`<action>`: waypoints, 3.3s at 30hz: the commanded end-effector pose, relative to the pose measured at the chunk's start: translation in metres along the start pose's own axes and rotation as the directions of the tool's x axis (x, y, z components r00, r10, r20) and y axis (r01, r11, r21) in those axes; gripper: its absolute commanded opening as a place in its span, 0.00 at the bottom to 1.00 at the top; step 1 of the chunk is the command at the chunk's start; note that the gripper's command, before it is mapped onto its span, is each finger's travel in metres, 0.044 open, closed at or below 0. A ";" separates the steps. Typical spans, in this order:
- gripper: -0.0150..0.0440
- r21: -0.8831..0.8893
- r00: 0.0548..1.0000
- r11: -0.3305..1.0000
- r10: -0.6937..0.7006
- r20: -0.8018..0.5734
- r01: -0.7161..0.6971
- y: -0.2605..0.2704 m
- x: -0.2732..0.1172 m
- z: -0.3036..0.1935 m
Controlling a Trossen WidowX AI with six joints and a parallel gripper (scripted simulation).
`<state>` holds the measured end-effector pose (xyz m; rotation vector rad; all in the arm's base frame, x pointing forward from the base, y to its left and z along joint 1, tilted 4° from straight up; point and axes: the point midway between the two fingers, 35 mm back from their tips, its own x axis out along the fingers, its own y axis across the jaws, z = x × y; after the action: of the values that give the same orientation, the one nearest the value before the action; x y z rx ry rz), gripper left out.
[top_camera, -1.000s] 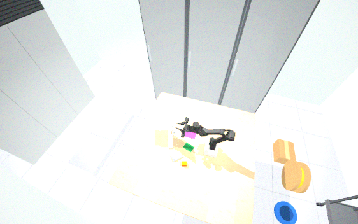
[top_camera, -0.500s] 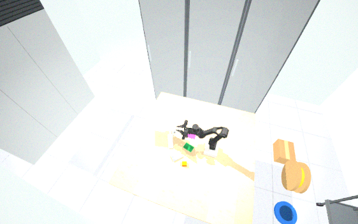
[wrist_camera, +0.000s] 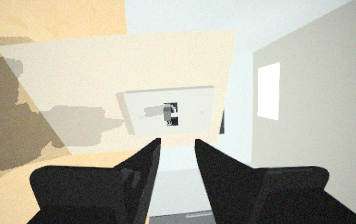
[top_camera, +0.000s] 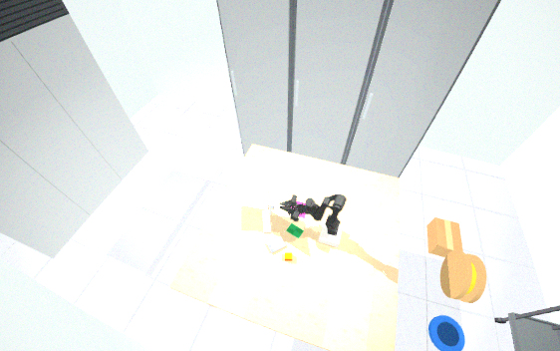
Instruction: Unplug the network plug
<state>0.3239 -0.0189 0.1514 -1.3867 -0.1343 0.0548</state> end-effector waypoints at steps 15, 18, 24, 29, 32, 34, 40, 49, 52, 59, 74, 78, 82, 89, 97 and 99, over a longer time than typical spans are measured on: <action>0.52 -0.121 1.000 0.993 0.002 0.018 0.001 0.008 0.001 0.003; 0.52 -0.121 1.000 0.993 0.001 0.018 0.001 0.008 0.005 0.004; 0.52 -0.120 1.000 0.993 0.000 0.018 0.002 0.008 0.015 0.006; 0.52 -0.120 1.000 0.993 -0.001 0.018 0.003 0.008 0.023 0.008; 0.52 -0.120 1.000 0.993 -0.001 0.018 0.003 0.008 0.027 0.010; 0.52 -0.120 1.000 0.993 -0.002 0.018 0.004 0.008 0.030 0.011; 0.52 -0.120 1.000 0.993 -0.002 0.018 0.005 0.009 0.040 0.014; 0.43 -0.119 1.000 0.993 -0.003 0.018 0.005 0.009 0.048 0.018; 0.40 -0.119 1.000 0.993 -0.003 0.018 0.005 0.009 0.048 0.018; 0.32 -0.119 1.000 0.993 -0.003 0.018 0.005 0.009 0.048 0.018; 0.25 -0.119 1.000 0.993 -0.003 0.018 0.005 0.009 0.045 0.017; 0.25 -0.119 1.000 0.993 -0.003 0.018 0.005 0.009 0.042 0.017; 0.25 -0.119 1.000 0.993 -0.002 0.018 0.005 0.009 0.040 0.016; 0.25 -0.119 1.000 0.993 -0.002 0.018 0.004 0.009 0.035 0.015; 0.25 -0.120 1.000 0.993 -0.001 0.018 0.004 0.009 0.031 0.013; 0.25 -0.120 1.000 0.993 -0.001 0.018 0.004 0.009 0.029 0.013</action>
<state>0.3546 -0.0010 0.1468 -1.5040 -0.1517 0.0549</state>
